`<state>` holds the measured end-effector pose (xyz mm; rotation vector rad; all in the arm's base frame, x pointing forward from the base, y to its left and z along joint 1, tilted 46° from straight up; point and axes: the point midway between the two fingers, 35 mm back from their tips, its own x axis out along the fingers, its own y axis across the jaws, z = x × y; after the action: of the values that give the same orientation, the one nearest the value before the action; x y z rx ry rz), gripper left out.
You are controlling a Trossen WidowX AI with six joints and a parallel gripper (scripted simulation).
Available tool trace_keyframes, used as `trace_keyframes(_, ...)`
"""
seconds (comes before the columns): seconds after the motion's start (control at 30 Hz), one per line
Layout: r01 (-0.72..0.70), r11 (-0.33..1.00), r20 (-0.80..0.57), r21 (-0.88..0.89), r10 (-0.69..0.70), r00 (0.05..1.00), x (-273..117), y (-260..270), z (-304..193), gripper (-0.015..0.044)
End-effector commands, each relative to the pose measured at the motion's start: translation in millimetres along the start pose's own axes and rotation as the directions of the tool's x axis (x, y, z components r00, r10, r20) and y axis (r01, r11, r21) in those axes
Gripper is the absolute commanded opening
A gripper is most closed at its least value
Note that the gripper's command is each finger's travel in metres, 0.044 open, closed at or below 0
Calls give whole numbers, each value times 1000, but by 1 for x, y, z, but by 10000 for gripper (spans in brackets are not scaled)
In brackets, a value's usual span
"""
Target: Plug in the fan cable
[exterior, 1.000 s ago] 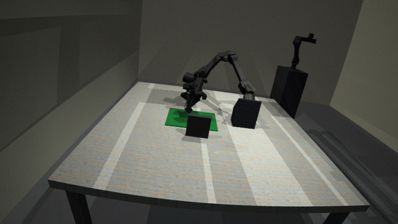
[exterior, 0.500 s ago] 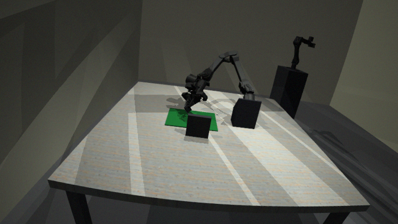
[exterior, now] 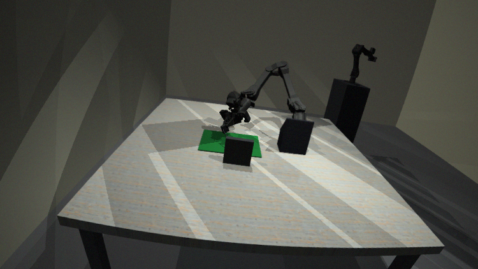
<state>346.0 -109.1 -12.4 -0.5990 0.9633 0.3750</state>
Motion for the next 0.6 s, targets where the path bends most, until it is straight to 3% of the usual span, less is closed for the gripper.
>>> trace_keyframes(0.0,13,1000,48,-21,-12,999,-4,0,0,0)
trace_keyframes(0.57,98,989,225,-109,-71,972,-22,-2,1,0)
